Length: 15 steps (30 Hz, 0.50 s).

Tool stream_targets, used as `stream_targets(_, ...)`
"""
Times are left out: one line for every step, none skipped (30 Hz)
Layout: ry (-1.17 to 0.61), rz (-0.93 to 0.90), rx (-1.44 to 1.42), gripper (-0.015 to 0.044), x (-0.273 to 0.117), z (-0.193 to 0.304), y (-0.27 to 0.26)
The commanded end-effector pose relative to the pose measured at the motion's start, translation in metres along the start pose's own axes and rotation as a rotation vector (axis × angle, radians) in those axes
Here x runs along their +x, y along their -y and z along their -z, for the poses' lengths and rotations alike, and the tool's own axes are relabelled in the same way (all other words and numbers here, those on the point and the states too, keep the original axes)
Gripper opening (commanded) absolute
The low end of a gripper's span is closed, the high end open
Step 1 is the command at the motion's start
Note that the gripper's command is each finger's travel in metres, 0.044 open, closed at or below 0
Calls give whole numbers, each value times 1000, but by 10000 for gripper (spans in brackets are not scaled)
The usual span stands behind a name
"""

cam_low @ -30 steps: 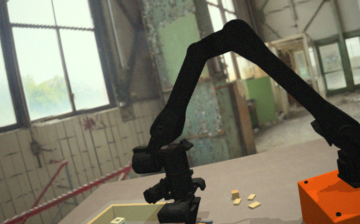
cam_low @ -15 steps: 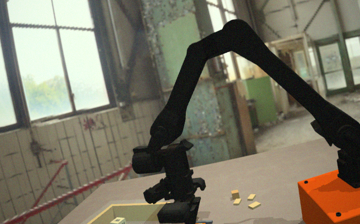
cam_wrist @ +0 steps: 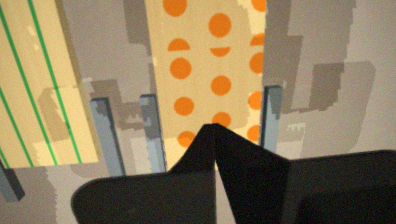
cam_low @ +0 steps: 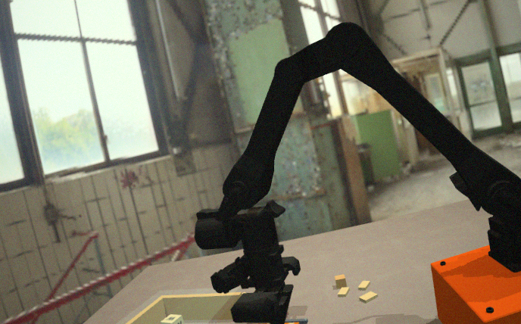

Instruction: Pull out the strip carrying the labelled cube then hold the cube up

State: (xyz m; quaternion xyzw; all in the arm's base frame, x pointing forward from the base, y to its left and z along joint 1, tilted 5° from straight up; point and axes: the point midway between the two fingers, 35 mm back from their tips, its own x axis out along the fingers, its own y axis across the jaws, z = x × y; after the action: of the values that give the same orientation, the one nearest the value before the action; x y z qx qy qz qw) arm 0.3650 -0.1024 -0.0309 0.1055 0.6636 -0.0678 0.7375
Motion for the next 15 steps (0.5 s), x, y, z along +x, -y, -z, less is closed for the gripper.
stream_targets(-25, 2, 4, 0, 4, 14, 0)
stream_targets(-26, 2, 4, 0, 4, 16, 0)
stream_targets(-26, 2, 4, 0, 4, 17, 0)
stream_targets(-26, 2, 4, 0, 4, 19, 0)
stream_targets(-26, 2, 4, 0, 4, 20, 0)
stream_targets(-26, 2, 4, 0, 4, 22, 0)
stream_targets(-26, 2, 4, 0, 4, 23, 0)
stream_targets(-26, 2, 4, 0, 4, 25, 0)
stream_targets(-26, 2, 4, 0, 4, 26, 0)
stream_targets(-26, 2, 4, 0, 4, 28, 0)
stream_targets(-27, 2, 4, 0, 4, 29, 0)
stream_targets(-27, 2, 4, 0, 4, 31, 0)
stream_targets(-27, 2, 4, 0, 4, 32, 0)
stream_targets(-27, 2, 4, 0, 4, 34, 0)
stream_targets(-27, 2, 4, 0, 4, 35, 0)
